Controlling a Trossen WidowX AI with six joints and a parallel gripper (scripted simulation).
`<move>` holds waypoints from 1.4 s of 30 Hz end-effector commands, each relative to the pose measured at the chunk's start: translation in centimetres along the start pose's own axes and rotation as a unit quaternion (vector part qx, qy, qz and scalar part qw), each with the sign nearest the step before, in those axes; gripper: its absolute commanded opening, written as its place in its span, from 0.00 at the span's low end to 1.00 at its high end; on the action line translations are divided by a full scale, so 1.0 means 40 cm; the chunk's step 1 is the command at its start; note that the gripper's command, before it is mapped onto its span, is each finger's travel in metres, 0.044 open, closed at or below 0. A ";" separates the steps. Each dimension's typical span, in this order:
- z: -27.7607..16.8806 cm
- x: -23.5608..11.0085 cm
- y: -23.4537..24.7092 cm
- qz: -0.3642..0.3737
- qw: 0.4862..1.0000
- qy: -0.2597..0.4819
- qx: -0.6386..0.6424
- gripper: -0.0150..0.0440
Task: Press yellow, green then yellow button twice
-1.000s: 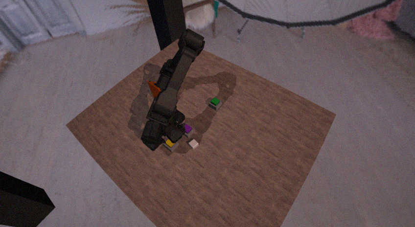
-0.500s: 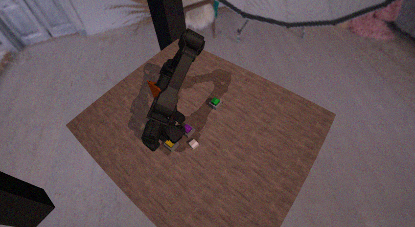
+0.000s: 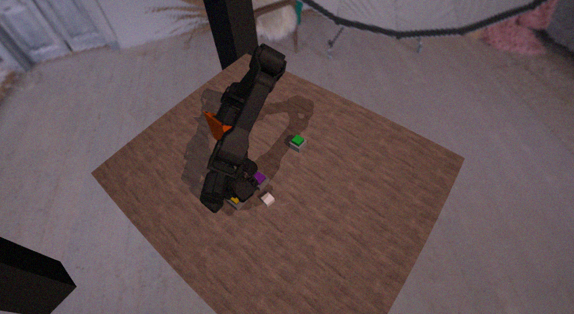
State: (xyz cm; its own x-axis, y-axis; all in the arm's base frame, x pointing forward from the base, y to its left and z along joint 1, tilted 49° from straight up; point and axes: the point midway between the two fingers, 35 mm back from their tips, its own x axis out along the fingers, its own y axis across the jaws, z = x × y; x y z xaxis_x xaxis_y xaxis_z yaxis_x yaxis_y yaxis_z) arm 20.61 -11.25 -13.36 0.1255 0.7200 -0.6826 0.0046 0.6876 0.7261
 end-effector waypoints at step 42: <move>-0.005 -0.207 -0.002 0.003 1.000 0.002 0.006 0.29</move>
State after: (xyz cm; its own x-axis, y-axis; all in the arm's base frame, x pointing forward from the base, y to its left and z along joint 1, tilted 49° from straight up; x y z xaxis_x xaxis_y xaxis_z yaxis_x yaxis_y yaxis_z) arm 19.61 -14.87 -9.83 0.1105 0.7394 -0.6641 0.0240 0.6660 0.7456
